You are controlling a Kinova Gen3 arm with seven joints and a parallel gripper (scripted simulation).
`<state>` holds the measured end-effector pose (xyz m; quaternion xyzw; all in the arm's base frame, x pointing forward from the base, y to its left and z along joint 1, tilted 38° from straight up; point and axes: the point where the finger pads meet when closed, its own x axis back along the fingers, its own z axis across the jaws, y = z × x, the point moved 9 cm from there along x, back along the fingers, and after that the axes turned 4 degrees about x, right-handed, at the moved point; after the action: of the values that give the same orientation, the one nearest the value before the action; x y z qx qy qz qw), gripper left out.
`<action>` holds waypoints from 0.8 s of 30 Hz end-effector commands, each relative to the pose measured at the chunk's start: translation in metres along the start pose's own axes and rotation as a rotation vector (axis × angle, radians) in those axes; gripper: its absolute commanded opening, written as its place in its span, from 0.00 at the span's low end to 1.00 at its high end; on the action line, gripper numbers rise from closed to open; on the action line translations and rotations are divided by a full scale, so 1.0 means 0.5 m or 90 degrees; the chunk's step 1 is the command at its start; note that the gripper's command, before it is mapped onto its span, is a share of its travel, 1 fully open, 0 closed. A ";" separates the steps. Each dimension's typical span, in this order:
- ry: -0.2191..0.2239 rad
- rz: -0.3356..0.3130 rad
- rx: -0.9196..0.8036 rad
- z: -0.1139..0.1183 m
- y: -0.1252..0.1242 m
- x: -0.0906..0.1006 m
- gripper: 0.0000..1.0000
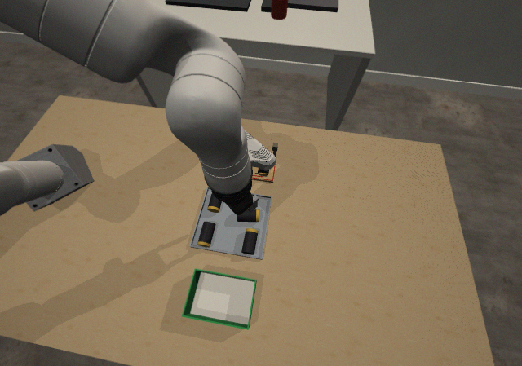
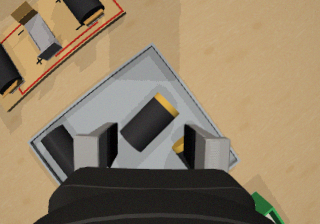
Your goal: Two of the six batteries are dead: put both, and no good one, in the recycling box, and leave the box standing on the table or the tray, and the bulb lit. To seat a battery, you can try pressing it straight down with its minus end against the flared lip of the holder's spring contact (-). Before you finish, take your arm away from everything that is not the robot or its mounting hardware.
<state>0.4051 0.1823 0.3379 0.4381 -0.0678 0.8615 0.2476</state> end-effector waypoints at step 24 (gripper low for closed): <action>0.006 -0.003 -0.320 -0.004 -0.002 0.000 0.90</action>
<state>0.4041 0.1833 0.3370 0.3639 -0.2733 0.8201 0.3469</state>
